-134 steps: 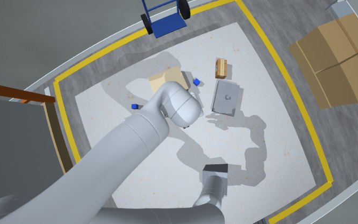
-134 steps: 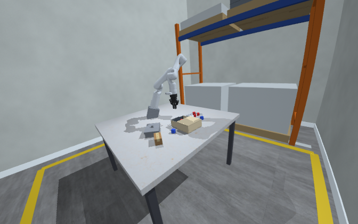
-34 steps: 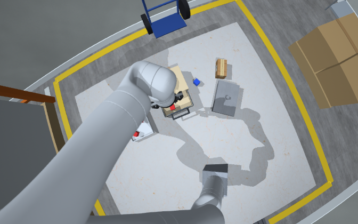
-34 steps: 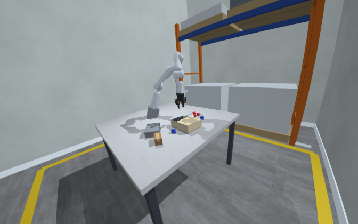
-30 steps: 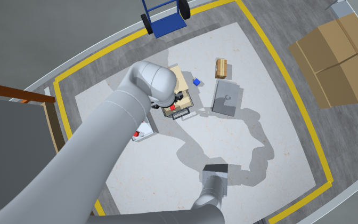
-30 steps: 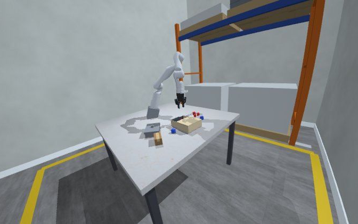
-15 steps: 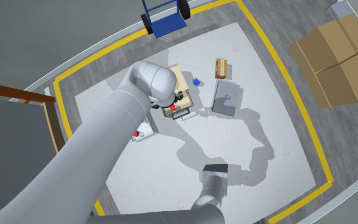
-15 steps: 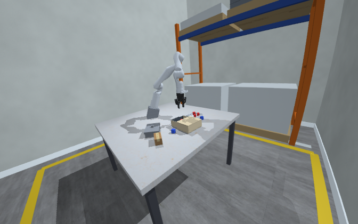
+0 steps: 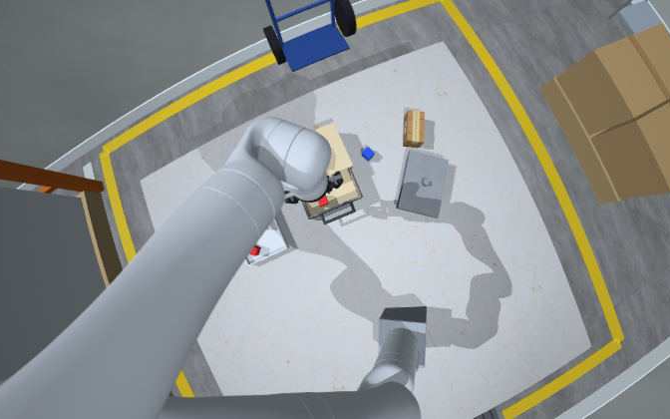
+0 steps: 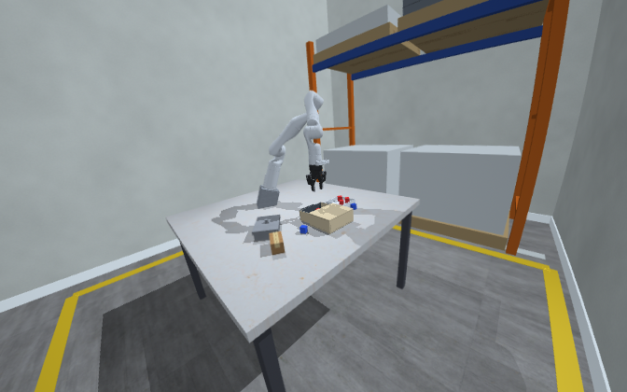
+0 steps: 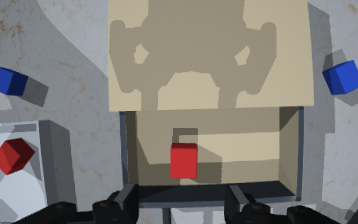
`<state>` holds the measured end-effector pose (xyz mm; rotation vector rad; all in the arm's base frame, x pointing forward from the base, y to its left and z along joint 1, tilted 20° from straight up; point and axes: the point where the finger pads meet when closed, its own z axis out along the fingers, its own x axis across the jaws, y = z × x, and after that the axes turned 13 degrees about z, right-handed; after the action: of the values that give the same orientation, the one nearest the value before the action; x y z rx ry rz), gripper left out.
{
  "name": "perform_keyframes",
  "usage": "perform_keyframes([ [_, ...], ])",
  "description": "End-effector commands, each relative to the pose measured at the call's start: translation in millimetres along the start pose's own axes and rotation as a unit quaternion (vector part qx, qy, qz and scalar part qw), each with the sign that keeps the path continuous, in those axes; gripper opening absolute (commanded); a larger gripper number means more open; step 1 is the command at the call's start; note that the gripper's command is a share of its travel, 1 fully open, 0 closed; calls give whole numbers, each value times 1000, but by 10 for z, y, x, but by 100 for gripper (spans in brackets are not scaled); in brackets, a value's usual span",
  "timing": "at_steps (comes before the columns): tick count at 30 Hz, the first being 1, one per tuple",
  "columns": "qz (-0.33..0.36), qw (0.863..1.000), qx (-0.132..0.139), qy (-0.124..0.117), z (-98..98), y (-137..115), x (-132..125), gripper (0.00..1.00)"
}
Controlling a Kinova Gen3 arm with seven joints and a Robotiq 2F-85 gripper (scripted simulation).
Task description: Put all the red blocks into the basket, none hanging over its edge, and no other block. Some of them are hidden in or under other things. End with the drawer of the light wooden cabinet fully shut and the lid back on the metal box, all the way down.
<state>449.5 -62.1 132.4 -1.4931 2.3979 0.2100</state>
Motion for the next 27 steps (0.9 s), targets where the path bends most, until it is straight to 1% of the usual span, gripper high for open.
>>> perform_keyframes([
  [1, 0, 1000, 1, 0, 36, -5, 0, 62],
  [4, 0, 1000, 1, 0, 105, -5, 1, 62],
  [7, 0, 1000, 1, 0, 131, -5, 1, 62],
  [21, 0, 1000, 1, 0, 590, -6, 7, 62],
  [23, 0, 1000, 1, 0, 590, -6, 7, 62],
  [27, 0, 1000, 1, 0, 721, -6, 9, 62],
])
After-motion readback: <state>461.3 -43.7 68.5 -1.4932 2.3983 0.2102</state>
